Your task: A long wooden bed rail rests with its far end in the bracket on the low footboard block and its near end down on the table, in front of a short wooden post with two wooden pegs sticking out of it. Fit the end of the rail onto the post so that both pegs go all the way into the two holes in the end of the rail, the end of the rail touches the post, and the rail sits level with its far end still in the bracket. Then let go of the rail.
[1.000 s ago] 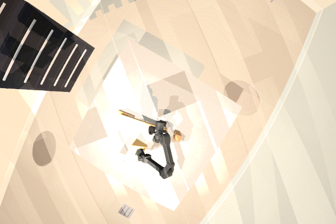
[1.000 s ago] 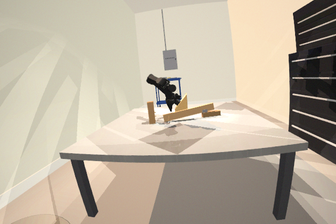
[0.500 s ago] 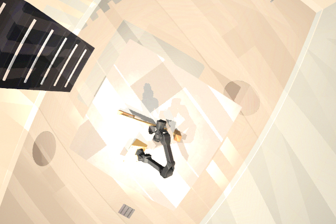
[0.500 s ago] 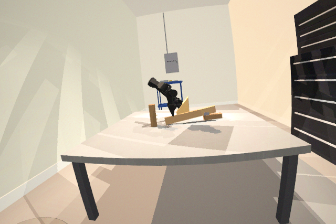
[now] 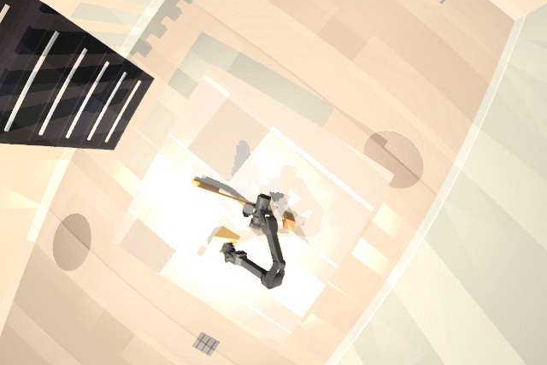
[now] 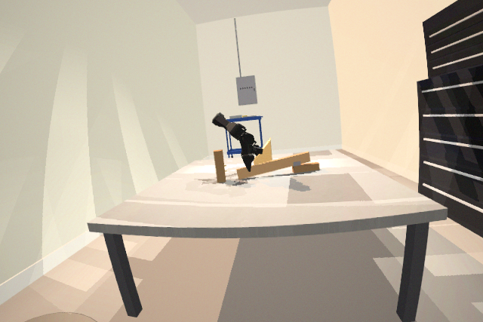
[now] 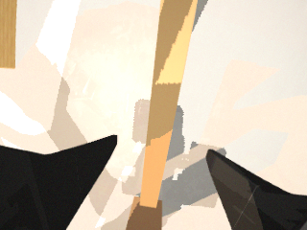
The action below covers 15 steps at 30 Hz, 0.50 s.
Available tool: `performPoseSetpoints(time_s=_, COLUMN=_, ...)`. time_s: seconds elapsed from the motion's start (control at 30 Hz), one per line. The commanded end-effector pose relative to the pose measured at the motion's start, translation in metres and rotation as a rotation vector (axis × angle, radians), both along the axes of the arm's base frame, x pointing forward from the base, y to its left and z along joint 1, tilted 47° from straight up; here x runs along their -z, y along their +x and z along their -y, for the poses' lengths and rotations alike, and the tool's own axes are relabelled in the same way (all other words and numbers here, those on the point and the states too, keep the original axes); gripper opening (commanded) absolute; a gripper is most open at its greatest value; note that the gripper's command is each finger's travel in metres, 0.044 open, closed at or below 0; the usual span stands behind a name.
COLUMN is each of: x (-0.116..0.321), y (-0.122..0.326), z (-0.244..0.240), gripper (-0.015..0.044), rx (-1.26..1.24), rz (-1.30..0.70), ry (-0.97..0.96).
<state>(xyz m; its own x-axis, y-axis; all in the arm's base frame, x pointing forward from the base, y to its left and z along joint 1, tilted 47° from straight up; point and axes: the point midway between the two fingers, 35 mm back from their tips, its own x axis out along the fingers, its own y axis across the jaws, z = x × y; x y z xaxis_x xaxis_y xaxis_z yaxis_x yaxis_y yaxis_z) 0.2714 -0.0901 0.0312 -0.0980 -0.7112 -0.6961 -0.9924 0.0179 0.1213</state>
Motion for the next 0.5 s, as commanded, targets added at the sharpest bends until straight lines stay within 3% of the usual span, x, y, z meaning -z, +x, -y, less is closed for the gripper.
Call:
performPoseSetpoints(time_s=0.0, x=0.006, y=-0.003, z=0.007, gripper=0.044, rx=-0.002, rz=-0.01, ry=-0.007)
performPoseSetpoints(time_s=0.47, x=0.019, y=-0.008, z=0.023, gripper=0.044, rx=-0.001, rz=-0.011, ry=-0.011)
